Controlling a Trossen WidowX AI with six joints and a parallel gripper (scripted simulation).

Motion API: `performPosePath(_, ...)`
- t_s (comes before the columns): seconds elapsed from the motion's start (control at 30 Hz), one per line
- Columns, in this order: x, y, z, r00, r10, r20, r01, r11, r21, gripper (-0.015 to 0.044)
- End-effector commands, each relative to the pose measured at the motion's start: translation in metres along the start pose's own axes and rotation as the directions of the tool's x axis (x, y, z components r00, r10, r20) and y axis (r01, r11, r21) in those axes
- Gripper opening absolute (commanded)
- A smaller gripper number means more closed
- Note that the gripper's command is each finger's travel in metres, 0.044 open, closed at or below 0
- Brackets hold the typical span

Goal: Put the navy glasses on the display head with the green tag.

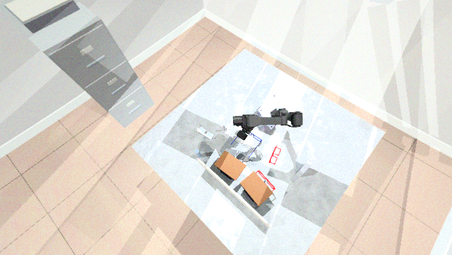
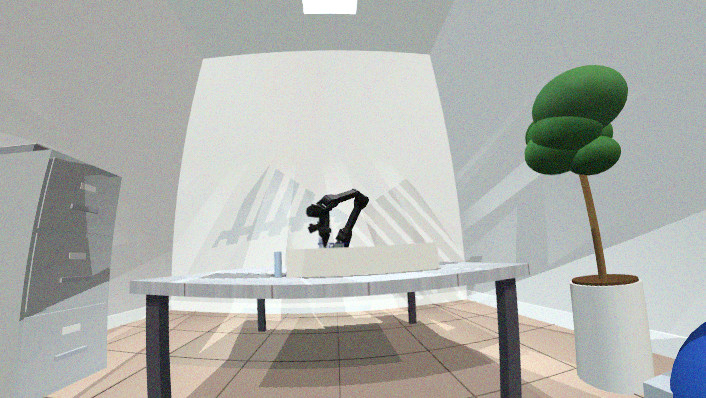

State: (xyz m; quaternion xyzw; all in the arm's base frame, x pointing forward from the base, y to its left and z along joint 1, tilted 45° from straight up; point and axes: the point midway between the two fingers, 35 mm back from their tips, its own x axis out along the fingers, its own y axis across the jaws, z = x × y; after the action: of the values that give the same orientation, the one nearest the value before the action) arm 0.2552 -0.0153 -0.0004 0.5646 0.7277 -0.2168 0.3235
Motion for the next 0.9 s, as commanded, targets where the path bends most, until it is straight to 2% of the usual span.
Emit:
performPosePath(0.0,0.004,0.002,0.001,1.000,0.016,-0.019,-0.016,1.000,-0.013,0.0000)
performPosePath(0.87,0.019,0.004,0.004,1.000,0.006,-0.020,-0.006,1.000,-0.013,0.0000)
